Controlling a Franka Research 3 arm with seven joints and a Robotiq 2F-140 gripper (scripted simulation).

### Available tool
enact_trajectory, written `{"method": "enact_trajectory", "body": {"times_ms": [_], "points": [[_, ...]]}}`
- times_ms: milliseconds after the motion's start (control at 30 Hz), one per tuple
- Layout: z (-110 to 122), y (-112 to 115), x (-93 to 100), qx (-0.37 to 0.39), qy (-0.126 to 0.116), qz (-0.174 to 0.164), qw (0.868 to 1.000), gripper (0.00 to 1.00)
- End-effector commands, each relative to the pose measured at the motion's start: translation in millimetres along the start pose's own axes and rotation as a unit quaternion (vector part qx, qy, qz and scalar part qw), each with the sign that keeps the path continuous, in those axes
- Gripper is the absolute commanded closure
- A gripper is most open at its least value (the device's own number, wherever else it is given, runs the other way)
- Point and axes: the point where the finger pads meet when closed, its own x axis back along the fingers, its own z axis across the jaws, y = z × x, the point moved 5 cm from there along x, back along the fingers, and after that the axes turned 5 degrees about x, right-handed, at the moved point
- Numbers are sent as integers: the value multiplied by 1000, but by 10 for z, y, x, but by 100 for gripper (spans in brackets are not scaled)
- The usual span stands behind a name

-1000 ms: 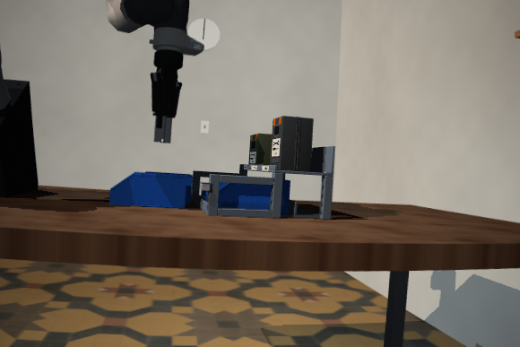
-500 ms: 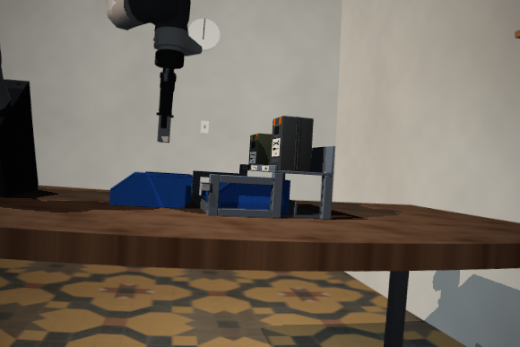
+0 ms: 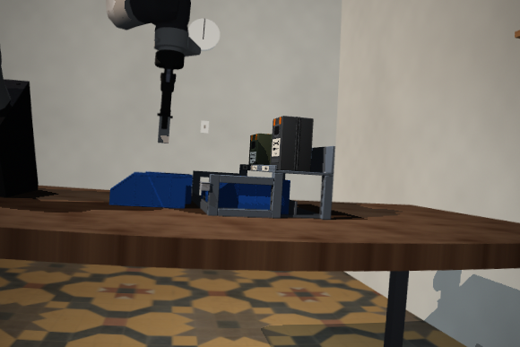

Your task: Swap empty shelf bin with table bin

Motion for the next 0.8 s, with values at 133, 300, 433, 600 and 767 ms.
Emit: {"method": "enact_trajectory", "body": {"times_ms": [133, 300, 433, 600, 767], "points": [[-2, -8, -45, 13, 1, 0, 1000, 85], [-2, -8, -87, 13, 1, 0, 1000, 85], [-2, -8, -155, 13, 1, 0, 1000, 85], [-2, -8, -255, 13, 1, 0, 1000, 85], [-2, -9, -362, 13, 1, 0, 1000, 85]]}}
